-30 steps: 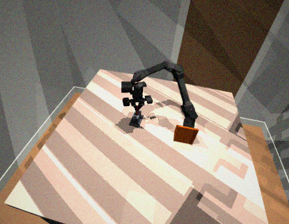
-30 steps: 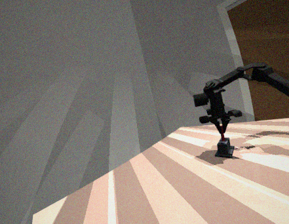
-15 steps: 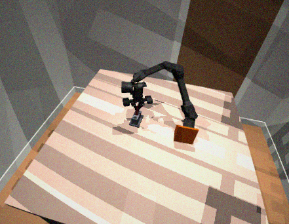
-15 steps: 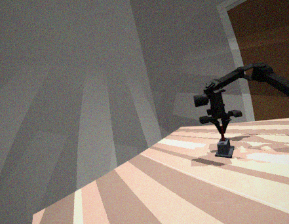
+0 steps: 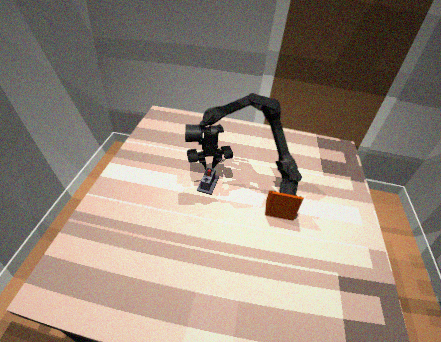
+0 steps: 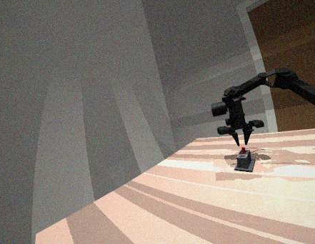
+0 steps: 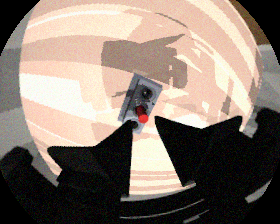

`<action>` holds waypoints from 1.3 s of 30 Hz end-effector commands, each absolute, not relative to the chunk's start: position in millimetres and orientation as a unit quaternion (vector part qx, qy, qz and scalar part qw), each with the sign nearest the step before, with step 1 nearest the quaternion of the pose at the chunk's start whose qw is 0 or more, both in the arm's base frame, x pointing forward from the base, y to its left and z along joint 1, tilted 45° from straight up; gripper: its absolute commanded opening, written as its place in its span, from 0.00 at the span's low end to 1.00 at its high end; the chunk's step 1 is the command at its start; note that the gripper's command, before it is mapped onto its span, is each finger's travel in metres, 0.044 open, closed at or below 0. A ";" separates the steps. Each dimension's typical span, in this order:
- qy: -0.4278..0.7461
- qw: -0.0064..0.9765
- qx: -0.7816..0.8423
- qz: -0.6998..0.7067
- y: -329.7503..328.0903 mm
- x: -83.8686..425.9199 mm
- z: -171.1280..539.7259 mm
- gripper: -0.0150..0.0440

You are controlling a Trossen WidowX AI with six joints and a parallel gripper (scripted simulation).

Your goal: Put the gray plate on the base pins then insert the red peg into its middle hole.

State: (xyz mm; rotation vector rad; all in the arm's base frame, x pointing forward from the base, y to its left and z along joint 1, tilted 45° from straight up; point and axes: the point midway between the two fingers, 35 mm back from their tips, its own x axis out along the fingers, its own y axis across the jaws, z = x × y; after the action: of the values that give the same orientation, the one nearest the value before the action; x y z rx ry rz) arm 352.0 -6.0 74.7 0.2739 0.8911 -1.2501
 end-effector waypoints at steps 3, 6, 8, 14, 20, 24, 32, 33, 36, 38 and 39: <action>0.402 0.711 0.123 -0.564 -5.9 352.2 74.8 0.51; 0.402 0.711 0.123 -0.564 -5.9 352.2 74.8 0.51; 0.402 0.711 0.123 -0.563 -5.7 352.1 75.0 0.51; 0.401 0.713 0.121 -0.562 -2.5 351.1 77.6 0.51; 0.402 0.713 0.121 -0.562 0.0 349.8 79.2 0.51; 0.402 0.713 0.121 -0.562 1.6 349.0 80.4 0.51; 0.402 0.713 0.121 -0.562 4.8 347.0 83.5 0.51; 0.402 0.713 0.121 -0.562 5.2 346.8 83.9 0.51; 0.402 0.713 0.121 -0.562 6.3 346.1 85.1 0.51; 0.402 0.713 0.121 -0.562 7.1 345.6 85.8 0.51; 0.402 0.713 0.121 -0.562 7.5 345.4 86.2 0.51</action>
State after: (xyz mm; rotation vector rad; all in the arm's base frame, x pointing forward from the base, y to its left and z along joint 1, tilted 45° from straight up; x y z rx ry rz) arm 345.3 5.3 83.9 0.2583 0.8937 -1.2467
